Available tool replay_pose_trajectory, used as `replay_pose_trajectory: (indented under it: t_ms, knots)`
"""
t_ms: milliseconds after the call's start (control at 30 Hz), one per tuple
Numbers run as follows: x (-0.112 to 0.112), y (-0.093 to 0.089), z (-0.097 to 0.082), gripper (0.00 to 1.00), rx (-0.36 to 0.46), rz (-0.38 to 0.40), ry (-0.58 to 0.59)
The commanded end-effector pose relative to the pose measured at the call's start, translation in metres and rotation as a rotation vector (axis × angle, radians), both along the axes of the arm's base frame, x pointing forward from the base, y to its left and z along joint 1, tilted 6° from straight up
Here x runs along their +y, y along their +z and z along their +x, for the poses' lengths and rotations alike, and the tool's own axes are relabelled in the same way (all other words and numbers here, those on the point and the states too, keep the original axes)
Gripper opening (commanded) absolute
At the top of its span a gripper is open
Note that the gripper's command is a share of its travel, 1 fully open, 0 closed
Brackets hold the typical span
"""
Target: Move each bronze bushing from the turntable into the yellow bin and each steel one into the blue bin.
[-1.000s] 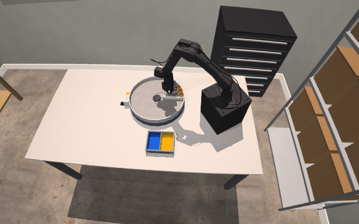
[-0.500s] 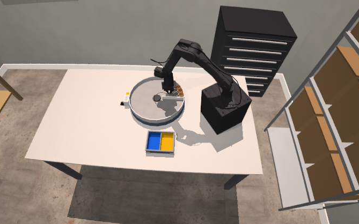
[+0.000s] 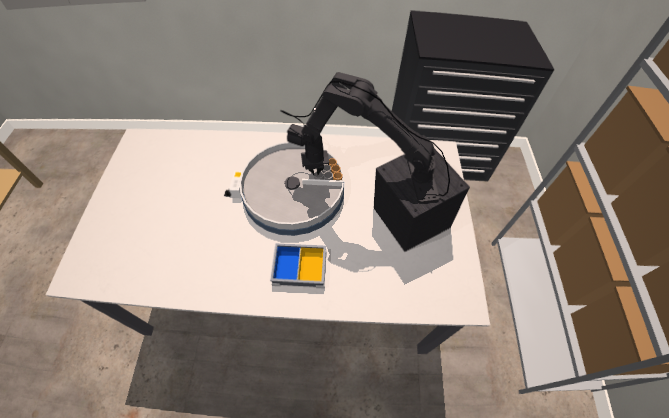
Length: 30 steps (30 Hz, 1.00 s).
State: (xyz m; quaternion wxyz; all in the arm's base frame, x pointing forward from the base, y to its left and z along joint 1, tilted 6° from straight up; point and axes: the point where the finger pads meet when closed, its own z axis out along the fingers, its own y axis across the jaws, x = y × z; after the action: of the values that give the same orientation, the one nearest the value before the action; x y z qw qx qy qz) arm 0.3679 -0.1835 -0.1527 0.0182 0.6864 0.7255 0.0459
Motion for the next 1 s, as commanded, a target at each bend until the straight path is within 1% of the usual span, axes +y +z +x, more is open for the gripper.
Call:
replay_pose_trajectory:
  t_ms: [0,133,300,967]
  knots:
    - [-0.0038,0.0114,0.0073,0.14,-0.020,-0.022,0.000]
    - [-0.0041,0.0154,0.0146,0.14,-0.028,-0.027,0.002]
    - [-0.0070,0.0155,0.0141,0.14,-0.031,-0.028,-0.003]
    - [-0.0071,0.0155,0.0141,0.14,-0.031,-0.028,-0.003]
